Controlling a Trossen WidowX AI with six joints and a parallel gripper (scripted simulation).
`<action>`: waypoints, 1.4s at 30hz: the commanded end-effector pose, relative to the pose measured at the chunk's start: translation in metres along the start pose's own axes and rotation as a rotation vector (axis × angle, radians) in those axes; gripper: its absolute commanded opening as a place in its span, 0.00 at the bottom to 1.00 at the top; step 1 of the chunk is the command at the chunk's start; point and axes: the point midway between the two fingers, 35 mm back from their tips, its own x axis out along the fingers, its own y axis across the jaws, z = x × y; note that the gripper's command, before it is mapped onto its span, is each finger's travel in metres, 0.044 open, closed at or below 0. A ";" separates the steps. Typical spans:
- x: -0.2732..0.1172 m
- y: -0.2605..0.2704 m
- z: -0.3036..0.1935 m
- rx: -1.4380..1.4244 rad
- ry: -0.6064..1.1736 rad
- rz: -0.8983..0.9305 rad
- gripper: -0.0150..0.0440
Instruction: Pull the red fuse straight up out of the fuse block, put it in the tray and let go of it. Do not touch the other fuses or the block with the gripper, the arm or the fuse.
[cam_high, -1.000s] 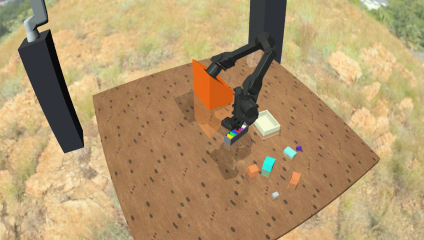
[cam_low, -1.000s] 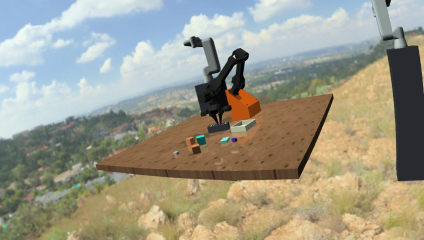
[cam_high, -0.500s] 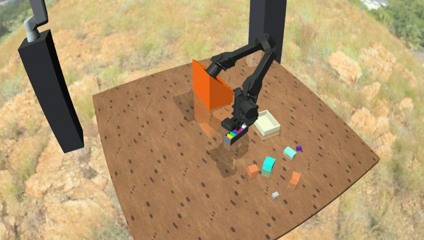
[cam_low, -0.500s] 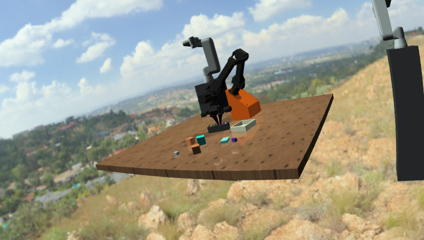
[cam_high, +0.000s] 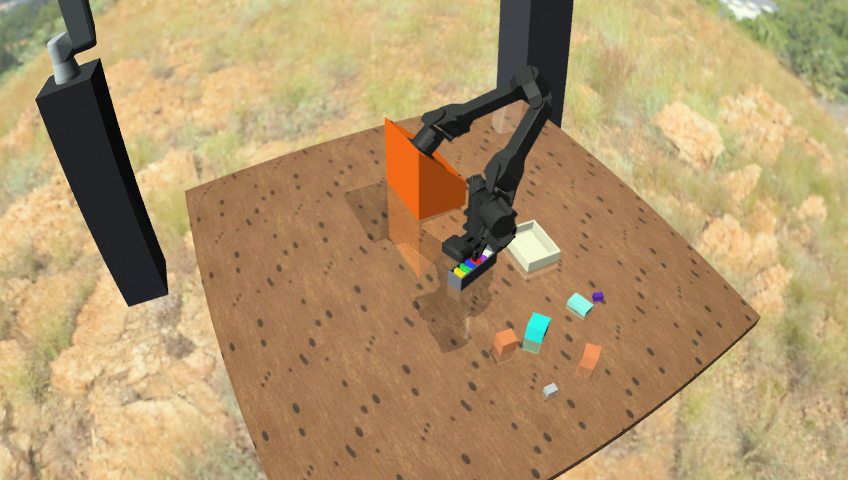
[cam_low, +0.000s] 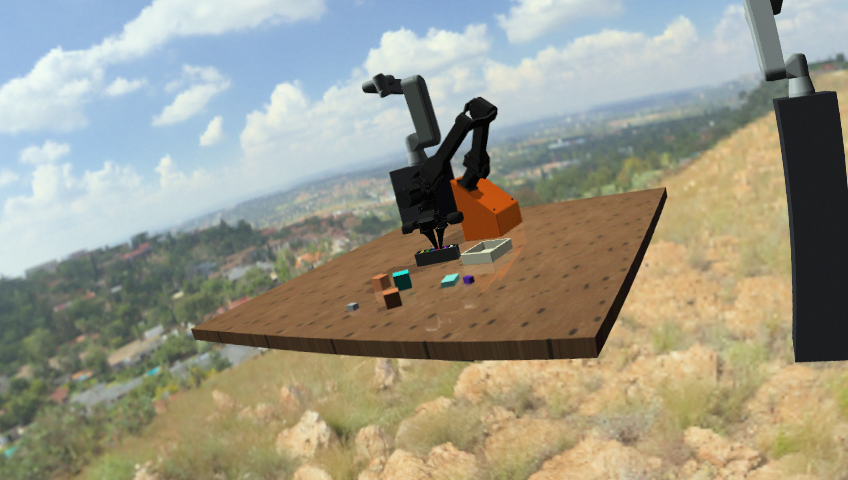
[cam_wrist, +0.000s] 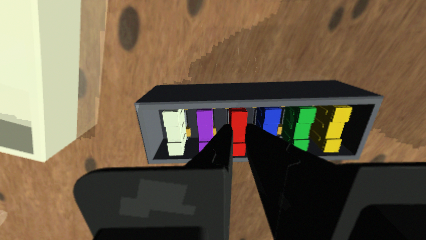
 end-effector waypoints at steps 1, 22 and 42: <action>-0.003 0.000 0.001 -0.005 -0.002 -0.001 0.25; -0.013 -0.001 0.001 -0.003 -0.002 -0.001 0.25; -0.023 -0.001 0.001 -0.002 -0.002 -0.001 0.25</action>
